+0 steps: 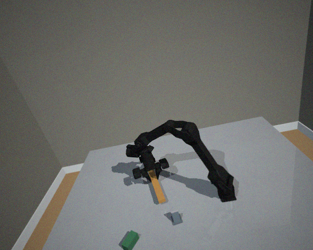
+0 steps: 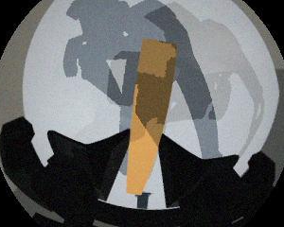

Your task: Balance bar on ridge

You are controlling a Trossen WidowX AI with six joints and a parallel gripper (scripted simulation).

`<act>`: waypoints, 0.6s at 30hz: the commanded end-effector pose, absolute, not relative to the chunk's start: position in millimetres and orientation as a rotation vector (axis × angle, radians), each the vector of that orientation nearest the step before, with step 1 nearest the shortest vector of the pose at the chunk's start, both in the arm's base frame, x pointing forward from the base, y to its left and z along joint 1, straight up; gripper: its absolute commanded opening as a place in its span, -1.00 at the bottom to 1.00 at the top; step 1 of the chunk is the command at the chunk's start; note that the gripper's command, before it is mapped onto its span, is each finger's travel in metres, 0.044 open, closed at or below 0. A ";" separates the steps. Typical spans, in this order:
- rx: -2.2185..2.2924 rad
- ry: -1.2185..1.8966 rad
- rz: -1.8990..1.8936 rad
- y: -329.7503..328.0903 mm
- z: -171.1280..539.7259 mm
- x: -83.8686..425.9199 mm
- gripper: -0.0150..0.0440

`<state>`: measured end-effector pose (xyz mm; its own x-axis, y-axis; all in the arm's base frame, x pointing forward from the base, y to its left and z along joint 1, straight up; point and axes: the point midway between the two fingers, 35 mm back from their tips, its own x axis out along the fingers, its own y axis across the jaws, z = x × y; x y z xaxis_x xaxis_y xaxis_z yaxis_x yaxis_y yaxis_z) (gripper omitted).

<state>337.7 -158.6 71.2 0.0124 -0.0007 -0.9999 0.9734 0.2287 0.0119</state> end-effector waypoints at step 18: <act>1.036 1.282 -1.023 -159.4 132.2 338.1 -0.49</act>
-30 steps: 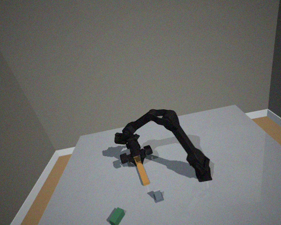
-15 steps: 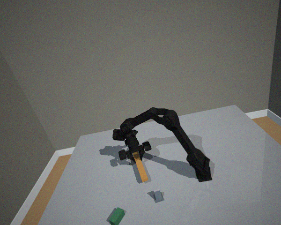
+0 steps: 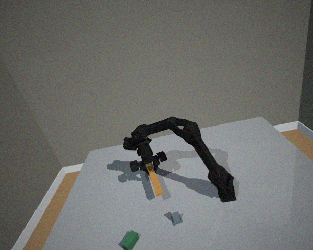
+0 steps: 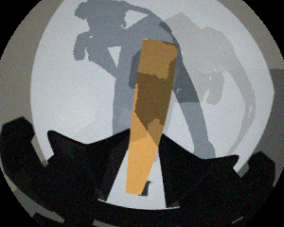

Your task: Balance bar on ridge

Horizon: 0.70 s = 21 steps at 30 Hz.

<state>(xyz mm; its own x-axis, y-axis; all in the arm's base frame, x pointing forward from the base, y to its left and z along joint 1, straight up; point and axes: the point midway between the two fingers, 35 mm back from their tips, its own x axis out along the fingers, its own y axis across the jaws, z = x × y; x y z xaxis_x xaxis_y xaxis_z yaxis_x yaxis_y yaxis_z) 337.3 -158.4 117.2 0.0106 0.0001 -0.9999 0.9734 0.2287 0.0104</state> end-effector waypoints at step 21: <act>1.042 1.281 -1.027 -120.2 154.3 333.6 -0.49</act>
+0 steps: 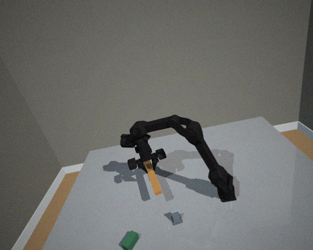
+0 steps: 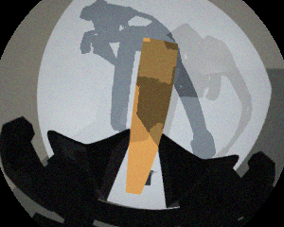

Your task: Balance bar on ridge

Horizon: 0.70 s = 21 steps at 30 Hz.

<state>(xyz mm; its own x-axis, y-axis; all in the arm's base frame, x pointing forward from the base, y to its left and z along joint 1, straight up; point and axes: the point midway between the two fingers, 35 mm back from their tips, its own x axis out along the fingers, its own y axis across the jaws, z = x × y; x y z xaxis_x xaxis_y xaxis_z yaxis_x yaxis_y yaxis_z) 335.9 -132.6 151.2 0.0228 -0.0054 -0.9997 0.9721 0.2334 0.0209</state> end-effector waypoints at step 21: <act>1.060 1.279 -1.038 -39.2 156.6 314.4 -0.49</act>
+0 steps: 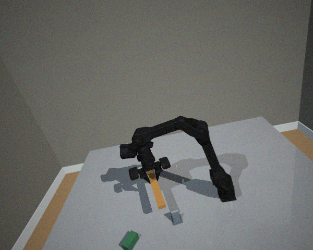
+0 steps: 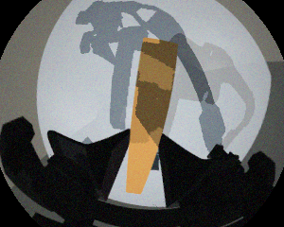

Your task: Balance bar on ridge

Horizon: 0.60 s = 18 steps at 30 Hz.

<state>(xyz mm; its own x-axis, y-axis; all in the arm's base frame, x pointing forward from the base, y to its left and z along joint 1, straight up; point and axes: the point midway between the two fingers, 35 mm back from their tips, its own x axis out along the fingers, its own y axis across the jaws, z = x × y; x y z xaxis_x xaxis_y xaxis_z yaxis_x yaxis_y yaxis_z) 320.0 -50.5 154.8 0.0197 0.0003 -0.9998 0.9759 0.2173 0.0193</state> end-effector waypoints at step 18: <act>1.076 1.277 -1.049 21.9 154.0 280.4 -0.49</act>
<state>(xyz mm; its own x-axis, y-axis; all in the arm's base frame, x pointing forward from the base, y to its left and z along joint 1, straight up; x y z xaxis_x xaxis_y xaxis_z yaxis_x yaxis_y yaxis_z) 288.5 12.8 153.5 0.0172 0.0041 -0.9998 0.9794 0.2012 0.0176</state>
